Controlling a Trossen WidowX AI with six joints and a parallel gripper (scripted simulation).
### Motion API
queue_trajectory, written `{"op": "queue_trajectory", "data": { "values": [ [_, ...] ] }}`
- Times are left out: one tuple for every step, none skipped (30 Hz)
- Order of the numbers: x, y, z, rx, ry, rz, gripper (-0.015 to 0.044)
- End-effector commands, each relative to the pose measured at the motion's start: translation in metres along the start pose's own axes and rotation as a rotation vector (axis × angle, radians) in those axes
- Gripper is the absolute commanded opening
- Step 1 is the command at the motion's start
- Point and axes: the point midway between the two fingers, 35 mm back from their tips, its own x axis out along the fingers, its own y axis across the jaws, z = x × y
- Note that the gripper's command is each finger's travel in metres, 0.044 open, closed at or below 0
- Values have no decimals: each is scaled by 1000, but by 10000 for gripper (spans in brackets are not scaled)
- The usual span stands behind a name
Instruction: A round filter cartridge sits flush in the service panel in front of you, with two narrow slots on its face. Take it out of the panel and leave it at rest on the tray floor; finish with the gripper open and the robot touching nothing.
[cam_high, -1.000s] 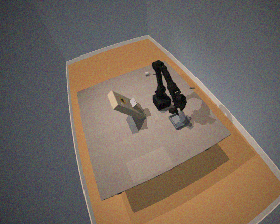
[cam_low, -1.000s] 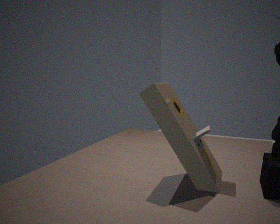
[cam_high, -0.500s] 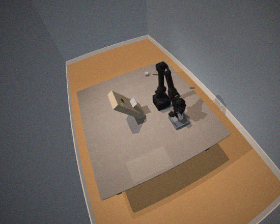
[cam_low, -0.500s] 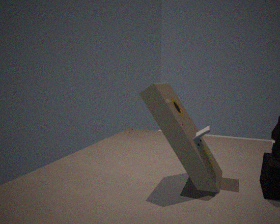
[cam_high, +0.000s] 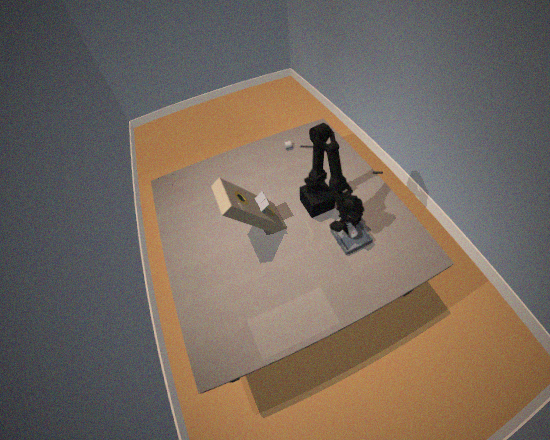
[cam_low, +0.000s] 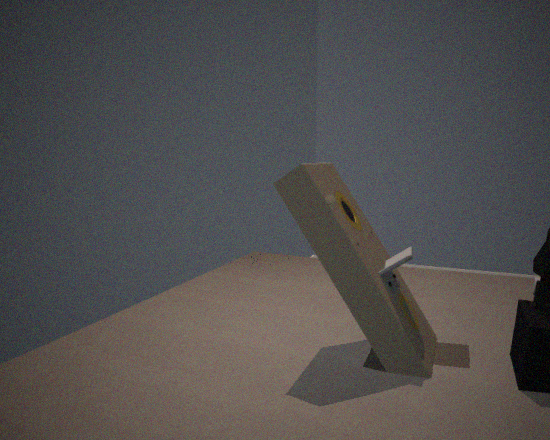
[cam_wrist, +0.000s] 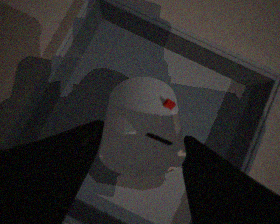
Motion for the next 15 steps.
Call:
{"op": "queue_trajectory", "data": {
  "values": [
    [0, 0, 1, 0, -4, 0, 236],
    [0, 0, 1, 0, -4, 0, 263],
    [0, 0, 1, 0, -4, 0, 289],
    [0, 0, 1, 0, -4, 0, 315],
    [0, 0, 1, 0, -4, 0, 341],
    [0, 0, 1, 0, -4, 0, 368],
    [0, 0, 1, 0, -4, 0, 394],
    [0, 0, 1, 0, -4, 0, 420],
    [0, 0, 1, 0, -4, 0, 440],
    [0, 0, 1, 0, -4, 0, 440],
    [-2, 0, 2, 0, -4, 0, 440],
    [-6, 0, 6, 0, -4, 0, 440],
    [-13, 0, 12, 0, -4, 0, 440],
    [-22, -1, 18, 0, -3, 0, 440],
    [-33, -1, 24, 0, -3, 0, 440]
  ]
}}
